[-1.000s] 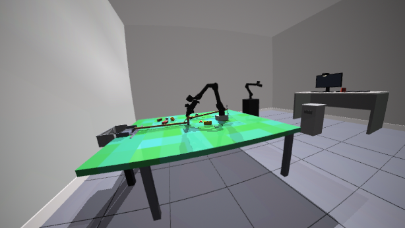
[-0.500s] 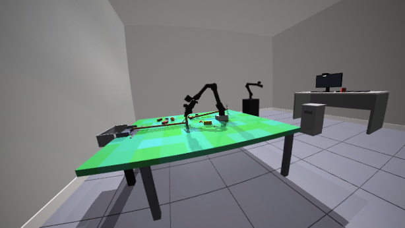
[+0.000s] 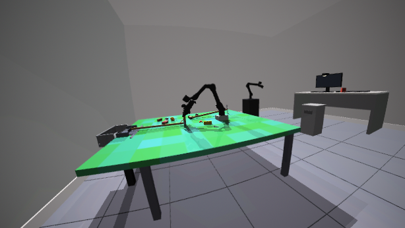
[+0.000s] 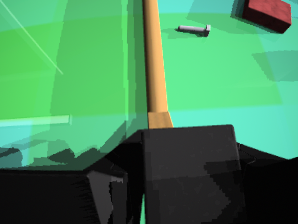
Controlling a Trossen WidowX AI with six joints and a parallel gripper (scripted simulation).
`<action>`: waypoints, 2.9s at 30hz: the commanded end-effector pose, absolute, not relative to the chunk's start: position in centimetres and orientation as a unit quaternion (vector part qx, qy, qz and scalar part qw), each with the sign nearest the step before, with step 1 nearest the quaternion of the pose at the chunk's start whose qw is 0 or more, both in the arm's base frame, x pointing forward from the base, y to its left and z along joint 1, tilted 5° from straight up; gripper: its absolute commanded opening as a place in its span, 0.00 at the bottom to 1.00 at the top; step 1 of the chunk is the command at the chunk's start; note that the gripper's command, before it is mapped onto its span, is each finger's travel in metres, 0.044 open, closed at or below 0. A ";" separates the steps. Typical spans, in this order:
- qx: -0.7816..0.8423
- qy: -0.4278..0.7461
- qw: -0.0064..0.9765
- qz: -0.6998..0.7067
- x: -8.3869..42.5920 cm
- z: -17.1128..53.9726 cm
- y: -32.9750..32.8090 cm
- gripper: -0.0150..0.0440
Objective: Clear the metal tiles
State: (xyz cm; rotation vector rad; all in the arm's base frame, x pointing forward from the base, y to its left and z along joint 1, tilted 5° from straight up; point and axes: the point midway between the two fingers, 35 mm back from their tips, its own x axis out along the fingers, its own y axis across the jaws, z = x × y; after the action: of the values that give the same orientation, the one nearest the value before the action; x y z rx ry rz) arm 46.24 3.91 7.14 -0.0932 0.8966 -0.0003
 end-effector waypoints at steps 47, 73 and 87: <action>-0.046 0.422 0.905 0.003 53.7 8.0 4.5 0.25; -0.045 0.430 0.902 0.000 54.3 7.4 4.5 0.25; -0.045 0.427 0.903 0.000 54.1 7.6 4.6 0.25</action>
State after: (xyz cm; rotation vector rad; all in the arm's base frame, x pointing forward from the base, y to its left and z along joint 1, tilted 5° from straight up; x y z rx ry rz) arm 54.39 4.52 7.50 -0.0923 0.8841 -0.0003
